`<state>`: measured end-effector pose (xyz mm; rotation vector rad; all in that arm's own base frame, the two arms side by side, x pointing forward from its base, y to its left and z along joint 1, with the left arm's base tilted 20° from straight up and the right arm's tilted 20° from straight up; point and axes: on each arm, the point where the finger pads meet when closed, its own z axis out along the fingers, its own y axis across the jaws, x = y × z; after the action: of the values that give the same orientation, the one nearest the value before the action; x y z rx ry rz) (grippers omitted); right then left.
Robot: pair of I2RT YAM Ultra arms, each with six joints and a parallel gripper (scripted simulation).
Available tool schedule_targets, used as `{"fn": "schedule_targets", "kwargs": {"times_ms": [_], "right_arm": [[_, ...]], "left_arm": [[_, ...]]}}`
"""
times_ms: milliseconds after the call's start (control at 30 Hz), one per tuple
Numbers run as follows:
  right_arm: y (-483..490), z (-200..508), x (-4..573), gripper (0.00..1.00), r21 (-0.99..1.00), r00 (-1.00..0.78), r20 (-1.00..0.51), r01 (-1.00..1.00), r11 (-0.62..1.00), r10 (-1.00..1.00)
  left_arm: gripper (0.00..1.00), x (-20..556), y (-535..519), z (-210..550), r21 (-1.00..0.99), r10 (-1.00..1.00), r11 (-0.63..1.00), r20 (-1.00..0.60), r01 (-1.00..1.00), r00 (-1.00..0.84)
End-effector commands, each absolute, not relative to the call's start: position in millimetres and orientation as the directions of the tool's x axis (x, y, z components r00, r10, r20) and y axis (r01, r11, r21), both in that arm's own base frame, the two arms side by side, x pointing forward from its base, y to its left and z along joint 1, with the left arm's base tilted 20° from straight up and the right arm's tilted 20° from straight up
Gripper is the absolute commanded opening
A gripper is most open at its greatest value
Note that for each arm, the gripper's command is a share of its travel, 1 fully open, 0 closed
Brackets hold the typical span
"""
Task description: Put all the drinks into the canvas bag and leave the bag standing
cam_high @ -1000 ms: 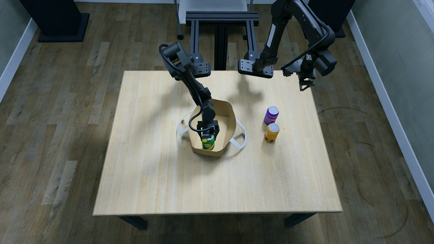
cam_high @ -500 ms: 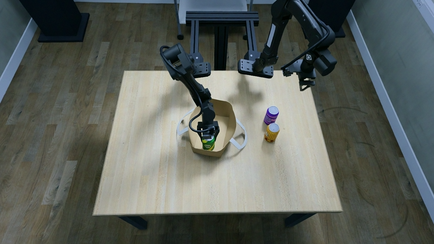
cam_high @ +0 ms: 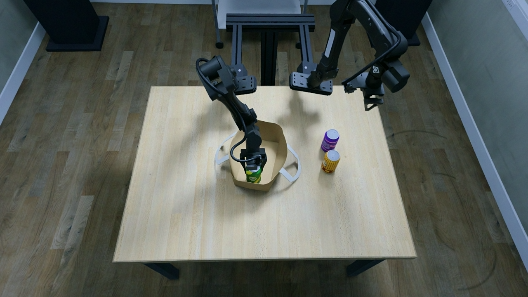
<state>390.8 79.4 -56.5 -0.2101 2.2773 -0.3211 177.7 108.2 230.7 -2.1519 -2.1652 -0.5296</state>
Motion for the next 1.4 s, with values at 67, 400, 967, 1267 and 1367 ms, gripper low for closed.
{"fn": "schedule_targets", "kwargs": {"times_ms": [67, 400, 967, 1267, 1367], "right_arm": [[92, -34, 416, 0.70, -0.267, -0.569, -0.789, -0.022, 0.963, -0.232], [84, -39, 420, 0.70, -0.258, -0.573, -0.790, -0.014, 0.966, -0.219], [96, -41, 418, 0.84, -0.258, -0.564, -0.792, -0.041, 0.965, -0.236], [96, -41, 418, 0.84, -0.258, -0.563, -0.792, -0.041, 0.965, -0.235], [96, -41, 418, 0.84, -0.258, -0.563, -0.792, -0.040, 0.965, -0.235]], "left_arm": [[1.00, 175, 102, 236, 0.235, 0.966, -0.030, 0.258, 0.972, -0.033], [1.00, 175, 102, 236, 0.235, 0.966, -0.030, 0.258, 0.972, -0.033], [1.00, 175, 102, 236, 0.235, 0.966, -0.030, 0.258, 0.972, -0.033], [1.00, 175, 102, 236, 0.235, 0.966, -0.030, 0.258, 0.972, -0.033], [1.00, 175, 102, 236, 0.235, 0.966, -0.030, 0.258, 0.972, -0.033]]}}
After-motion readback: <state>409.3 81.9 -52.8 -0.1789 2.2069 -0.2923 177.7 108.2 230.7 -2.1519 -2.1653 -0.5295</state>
